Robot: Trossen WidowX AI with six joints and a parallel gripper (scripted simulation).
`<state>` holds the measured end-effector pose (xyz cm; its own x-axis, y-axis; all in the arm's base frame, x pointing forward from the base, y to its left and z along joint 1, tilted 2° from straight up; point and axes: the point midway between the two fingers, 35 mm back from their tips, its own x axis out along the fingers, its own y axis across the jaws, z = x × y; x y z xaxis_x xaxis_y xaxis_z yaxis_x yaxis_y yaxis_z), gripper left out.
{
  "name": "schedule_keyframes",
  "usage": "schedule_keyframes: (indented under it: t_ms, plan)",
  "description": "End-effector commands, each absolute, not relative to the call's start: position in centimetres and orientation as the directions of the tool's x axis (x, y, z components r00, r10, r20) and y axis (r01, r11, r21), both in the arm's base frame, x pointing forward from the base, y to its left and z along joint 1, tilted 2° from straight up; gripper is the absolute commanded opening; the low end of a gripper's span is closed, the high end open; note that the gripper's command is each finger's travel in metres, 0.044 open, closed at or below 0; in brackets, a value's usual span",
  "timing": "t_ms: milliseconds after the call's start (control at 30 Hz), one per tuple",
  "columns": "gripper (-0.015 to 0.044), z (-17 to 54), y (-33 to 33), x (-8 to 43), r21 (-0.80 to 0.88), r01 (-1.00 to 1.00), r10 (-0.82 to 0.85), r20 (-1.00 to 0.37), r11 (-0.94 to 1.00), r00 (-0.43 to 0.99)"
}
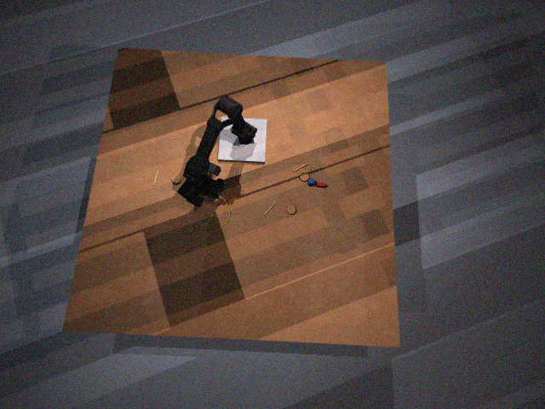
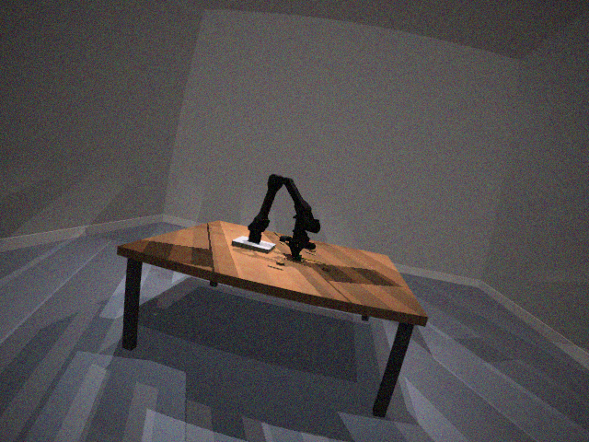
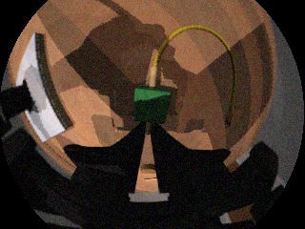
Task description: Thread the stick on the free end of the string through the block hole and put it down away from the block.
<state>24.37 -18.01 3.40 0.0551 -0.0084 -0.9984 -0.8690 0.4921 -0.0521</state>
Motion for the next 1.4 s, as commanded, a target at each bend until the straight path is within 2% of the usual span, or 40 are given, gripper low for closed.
schedule_keyframes:
  t_ms: [0, 333, 1367]
  plan:
    - [0.0, 3.4, -18.01, 24.38, -0.052, -0.869, -0.009, -0.998, 0.492, 0.055]
    - [0.0, 3.07, -18.22, 24.16, -0.054, -0.858, 0.081, -0.991, 0.511, 0.111]
    - [0.0, 3.05, -18.84, 23.77, -0.066, -0.857, 0.079, -0.989, 0.511, 0.122]
